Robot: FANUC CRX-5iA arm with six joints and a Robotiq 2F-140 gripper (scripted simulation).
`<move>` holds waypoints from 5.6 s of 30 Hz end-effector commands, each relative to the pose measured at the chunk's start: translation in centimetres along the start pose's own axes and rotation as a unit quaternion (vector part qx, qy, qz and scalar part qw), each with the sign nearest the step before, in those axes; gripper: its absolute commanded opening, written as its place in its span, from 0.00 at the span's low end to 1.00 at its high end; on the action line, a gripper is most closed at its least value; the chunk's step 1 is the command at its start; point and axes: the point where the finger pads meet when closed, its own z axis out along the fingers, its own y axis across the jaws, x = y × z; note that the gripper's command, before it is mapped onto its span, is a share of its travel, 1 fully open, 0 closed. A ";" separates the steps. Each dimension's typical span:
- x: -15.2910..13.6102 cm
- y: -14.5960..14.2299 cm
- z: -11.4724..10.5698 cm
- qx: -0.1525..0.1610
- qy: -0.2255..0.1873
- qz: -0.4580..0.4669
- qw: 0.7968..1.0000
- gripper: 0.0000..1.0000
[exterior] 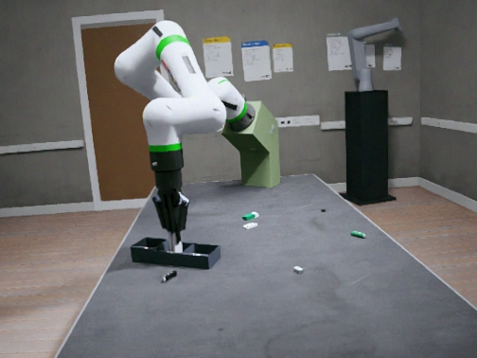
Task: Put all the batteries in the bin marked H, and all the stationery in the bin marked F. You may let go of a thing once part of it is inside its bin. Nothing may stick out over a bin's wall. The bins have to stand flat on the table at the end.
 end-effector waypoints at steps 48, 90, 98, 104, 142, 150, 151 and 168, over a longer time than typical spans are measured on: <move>-1.6 -7.3 -5.5 0.000 0.000 0.000 1.000 0.15; -1.8 -8.2 0.4 0.000 0.000 0.000 1.000 0.15; -1.8 -8.2 0.4 0.000 0.000 0.000 1.000 0.15; -1.8 -8.2 0.4 0.000 0.000 0.000 1.000 0.15; -1.8 -8.2 -1.2 0.000 0.000 0.000 1.000 0.15; -1.8 -8.2 -2.0 0.000 0.000 0.000 1.000 0.15; -1.8 -8.2 -2.1 0.000 0.000 0.000 1.000 0.15; -1.8 -8.2 -6.4 0.000 0.000 0.000 1.000 0.15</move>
